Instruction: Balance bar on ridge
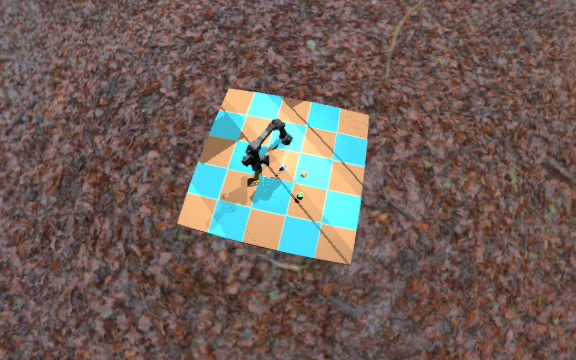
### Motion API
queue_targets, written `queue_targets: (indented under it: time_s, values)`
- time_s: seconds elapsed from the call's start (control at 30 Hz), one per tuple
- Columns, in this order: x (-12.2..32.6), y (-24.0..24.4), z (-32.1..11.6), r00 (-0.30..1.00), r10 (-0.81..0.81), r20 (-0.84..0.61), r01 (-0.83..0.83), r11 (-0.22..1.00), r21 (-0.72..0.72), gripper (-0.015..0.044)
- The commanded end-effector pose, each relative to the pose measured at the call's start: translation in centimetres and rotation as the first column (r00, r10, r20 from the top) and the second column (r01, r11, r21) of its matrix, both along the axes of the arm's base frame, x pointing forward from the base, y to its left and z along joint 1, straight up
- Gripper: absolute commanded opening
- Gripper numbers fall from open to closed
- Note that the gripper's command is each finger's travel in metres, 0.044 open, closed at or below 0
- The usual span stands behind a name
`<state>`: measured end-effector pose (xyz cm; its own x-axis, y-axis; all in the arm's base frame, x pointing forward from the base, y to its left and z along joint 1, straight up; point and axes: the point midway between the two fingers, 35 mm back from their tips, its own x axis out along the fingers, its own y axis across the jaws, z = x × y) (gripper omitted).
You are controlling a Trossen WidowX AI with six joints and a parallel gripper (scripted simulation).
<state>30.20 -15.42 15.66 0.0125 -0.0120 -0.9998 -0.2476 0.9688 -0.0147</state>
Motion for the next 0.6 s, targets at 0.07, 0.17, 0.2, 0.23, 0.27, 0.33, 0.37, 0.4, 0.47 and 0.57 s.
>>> queue_targets:
  time_s: [0.07, 0.17, 0.2, 0.23, 0.27, 0.33, 0.37, 0.4, 0.47, 0.57]
  values:
    - [-0.4, 2.4, 0.7, 0.997, 0.082, 0.01, -0.082, 0.997, 0.0, 0.0]
    - [-0.6, 3.6, 0.8, 0.992, 0.123, 0.01, -0.123, 0.992, 0.0, 0.0]
    - [-0.7, 3.9, 0.8, 0.991, 0.137, 0.009, -0.137, 0.991, 0.0, 0.0]
    - [-0.8, 4.3, 0.8, 0.988, 0.151, 0.009, -0.151, 0.989, 0.0, 0.0]
    - [-1.0, 4.7, 0.9, 0.986, 0.165, 0.009, -0.165, 0.986, 0.0, 0.0]
    - [-1.2, 5.5, 0.9, 0.981, 0.194, 0.009, -0.194, 0.981, 0.0, 0.0]
    - [-1.3, 5.8, 0.9, 0.978, 0.208, 0.008, -0.208, 0.978, 0.0, 0.0]
    - [-1.5, 6.2, 0.9, 0.975, 0.223, 0.008, -0.223, 0.975, 0.0, 0.0]
    - [-1.8, 7.0, 1.0, 0.968, 0.253, 0.008, -0.253, 0.968, 0.0, 0.0]
    - [-2.2, 8.1, 1.0, 0.955, 0.297, 0.007, -0.297, 0.955, 0.0, 0.0]
